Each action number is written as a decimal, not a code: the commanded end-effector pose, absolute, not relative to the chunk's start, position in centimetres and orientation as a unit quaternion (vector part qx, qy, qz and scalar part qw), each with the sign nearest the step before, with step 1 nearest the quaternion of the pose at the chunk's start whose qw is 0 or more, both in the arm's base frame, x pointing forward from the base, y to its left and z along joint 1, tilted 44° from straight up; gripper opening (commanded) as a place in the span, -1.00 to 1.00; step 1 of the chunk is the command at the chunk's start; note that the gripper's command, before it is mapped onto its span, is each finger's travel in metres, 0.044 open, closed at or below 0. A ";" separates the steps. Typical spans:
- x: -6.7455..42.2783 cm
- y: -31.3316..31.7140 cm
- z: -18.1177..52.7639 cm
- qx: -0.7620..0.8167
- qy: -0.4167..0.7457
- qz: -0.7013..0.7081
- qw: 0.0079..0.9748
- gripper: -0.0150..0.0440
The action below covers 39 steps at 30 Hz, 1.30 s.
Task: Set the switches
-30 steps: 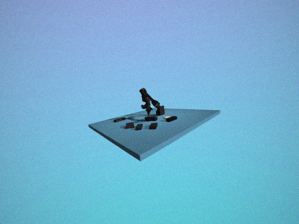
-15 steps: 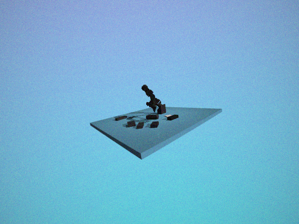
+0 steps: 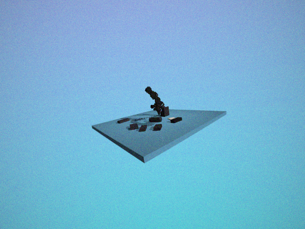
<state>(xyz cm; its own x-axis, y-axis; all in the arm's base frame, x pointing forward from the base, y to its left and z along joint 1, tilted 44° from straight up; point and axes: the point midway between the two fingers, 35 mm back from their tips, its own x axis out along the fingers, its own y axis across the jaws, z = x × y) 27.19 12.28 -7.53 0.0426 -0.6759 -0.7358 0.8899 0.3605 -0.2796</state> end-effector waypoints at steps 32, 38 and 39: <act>27.2 9.7 -10.0 0.122 0.418 -0.552 0.711 -0.49; 27.2 10.0 -9.8 0.125 0.418 -0.553 0.710 -0.49; 27.2 10.5 -9.3 0.125 0.418 -0.553 0.710 -0.49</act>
<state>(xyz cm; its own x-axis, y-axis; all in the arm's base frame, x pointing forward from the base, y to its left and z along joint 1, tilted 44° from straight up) 27.16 9.81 -9.91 0.0374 -0.6821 -0.7303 0.8882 0.3575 -0.2885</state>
